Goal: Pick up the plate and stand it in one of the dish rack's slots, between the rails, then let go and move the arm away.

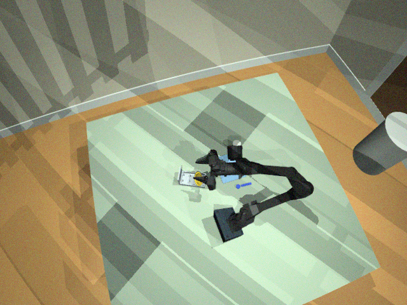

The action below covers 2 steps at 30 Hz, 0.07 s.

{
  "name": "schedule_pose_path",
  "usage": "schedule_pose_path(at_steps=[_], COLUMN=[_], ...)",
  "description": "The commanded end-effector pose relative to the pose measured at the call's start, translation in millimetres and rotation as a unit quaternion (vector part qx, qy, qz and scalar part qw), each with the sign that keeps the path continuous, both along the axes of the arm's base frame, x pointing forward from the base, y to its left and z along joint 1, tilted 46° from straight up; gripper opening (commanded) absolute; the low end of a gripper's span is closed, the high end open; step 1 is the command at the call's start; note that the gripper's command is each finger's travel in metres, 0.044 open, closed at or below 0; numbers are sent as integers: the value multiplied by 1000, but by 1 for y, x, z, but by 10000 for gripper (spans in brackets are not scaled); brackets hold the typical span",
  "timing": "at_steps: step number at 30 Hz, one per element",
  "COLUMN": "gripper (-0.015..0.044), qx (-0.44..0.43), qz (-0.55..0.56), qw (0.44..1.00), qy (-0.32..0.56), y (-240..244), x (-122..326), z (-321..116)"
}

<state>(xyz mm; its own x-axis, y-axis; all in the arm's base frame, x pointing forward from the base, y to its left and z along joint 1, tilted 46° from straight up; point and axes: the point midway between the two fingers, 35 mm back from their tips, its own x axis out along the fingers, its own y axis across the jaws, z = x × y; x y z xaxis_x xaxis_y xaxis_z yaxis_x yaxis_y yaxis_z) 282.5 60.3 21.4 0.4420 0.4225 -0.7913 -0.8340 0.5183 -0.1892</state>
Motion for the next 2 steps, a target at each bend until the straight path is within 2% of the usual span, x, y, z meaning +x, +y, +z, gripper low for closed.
schedule_pose_path(at_steps=[1,2], gripper=[400,400], qx=[-9,-12], qz=[-37,-47], qw=[998,997], qy=[45,58], y=[3,4], x=[-1,-2], z=[0,0])
